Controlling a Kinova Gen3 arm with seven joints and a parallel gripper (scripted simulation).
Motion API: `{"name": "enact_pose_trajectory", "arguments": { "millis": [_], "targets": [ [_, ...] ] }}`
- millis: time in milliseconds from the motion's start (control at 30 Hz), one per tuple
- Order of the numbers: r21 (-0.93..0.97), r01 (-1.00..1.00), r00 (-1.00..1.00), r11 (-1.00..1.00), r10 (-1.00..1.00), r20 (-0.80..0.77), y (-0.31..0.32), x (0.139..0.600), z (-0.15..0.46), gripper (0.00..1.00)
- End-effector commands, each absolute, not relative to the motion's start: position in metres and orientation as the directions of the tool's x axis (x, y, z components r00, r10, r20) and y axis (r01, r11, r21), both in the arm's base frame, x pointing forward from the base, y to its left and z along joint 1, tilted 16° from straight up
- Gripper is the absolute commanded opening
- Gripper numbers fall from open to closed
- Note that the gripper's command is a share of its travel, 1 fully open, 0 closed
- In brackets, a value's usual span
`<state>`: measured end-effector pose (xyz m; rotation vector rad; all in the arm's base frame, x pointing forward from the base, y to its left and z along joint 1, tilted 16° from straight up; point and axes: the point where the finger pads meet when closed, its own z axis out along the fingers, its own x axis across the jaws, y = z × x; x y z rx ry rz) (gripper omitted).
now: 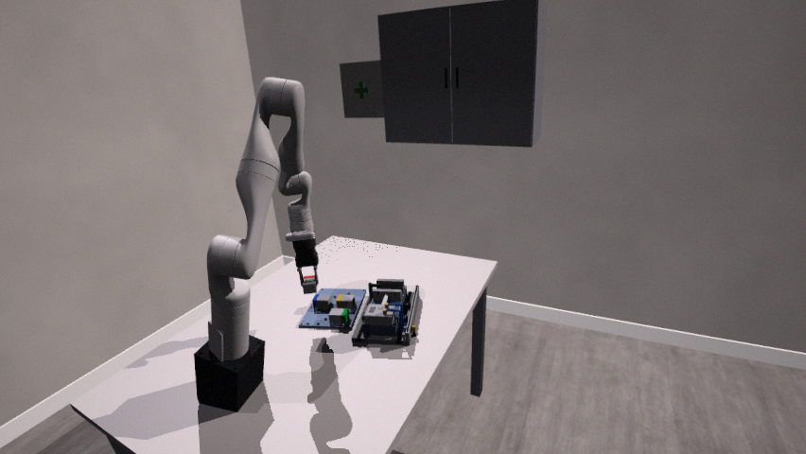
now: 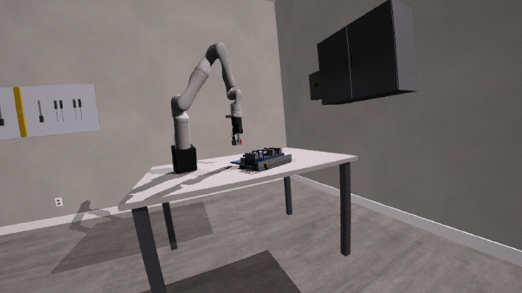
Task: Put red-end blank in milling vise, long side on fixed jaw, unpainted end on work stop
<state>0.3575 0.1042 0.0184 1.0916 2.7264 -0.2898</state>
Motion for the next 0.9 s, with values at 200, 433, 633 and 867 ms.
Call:
{"name": "enact_pose_trajectory", "arguments": {
  "millis": [200, 433, 633, 867],
  "targets": [
    [-0.078, 0.774, -0.625, 0.629, 0.737, -0.258, 0.1054, 0.3578, 0.0189, 0.00],
    [-0.050, 0.836, -0.539, 0.546, 0.800, -0.265, 0.1061, 0.3577, 0.0189, 0.00],
    [-0.034, 0.868, -0.485, 0.495, 0.832, -0.267, 0.1054, 0.3579, 0.0189, 0.00],
    [-0.005, 0.915, -0.390, 0.403, 0.881, -0.270, 0.1060, 0.3577, 0.0189, 0.00]
  ]
}}
